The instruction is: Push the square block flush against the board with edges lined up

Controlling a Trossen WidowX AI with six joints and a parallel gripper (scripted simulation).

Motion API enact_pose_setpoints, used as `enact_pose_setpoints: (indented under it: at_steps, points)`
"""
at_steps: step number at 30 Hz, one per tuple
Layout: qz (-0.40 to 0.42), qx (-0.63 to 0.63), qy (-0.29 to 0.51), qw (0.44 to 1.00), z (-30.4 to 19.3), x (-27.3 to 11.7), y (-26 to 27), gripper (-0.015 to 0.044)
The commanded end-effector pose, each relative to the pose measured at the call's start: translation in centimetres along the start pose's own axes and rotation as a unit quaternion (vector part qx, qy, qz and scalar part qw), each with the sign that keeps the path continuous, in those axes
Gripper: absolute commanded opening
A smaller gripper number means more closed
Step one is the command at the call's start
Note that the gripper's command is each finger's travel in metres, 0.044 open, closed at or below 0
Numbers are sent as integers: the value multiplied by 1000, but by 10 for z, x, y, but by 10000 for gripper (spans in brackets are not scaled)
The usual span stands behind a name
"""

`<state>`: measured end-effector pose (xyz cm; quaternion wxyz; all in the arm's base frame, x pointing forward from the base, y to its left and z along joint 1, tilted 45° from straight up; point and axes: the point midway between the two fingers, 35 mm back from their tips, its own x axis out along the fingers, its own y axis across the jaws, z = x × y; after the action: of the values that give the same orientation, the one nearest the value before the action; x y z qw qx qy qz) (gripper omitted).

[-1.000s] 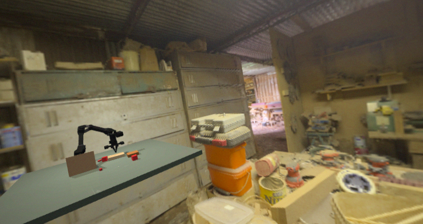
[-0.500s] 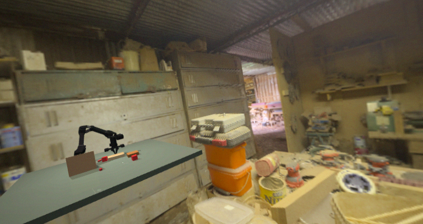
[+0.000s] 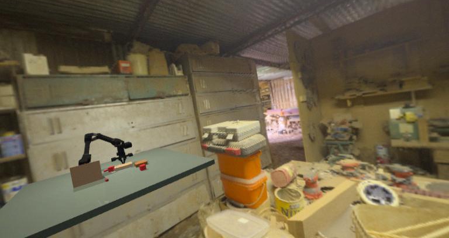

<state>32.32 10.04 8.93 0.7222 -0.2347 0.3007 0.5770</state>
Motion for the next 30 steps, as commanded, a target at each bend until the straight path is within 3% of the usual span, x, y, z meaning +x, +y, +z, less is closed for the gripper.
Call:
enact_pose_setpoints:
  at_steps: [1, 30]
  points:
    - [5, 3, 6, 1000, -12, 4, 1, 0]
    - [6, 3, 7, 1000, -58, 3, 2, 0]
